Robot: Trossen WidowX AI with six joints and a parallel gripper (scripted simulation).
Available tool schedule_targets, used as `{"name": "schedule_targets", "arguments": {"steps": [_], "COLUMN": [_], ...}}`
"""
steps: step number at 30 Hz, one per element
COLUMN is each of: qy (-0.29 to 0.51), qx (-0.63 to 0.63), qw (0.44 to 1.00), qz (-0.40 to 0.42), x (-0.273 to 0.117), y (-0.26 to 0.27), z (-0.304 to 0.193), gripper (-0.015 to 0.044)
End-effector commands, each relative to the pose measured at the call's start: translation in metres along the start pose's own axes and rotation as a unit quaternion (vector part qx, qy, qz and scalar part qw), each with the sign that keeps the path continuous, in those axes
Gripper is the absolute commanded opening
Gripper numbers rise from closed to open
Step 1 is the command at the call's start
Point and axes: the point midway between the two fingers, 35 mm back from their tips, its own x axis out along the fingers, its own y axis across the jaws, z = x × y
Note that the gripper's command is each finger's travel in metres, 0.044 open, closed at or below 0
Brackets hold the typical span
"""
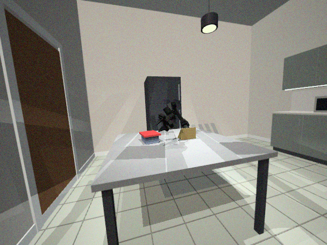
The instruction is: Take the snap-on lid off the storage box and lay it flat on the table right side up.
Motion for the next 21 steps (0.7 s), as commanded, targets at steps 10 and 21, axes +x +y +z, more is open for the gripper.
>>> {"name": "schedule_targets", "arguments": {"steps": [10,21], "qy": [0.022,0.05], "qx": [0.433,0.728], "qw": [0.901,0.684], "qz": [0.02,0.021], "x": [-0.038,-0.075], "y": [0.022,0.059], "z": [-0.094,-0.157], "gripper": [0.0235,0.0235]}}
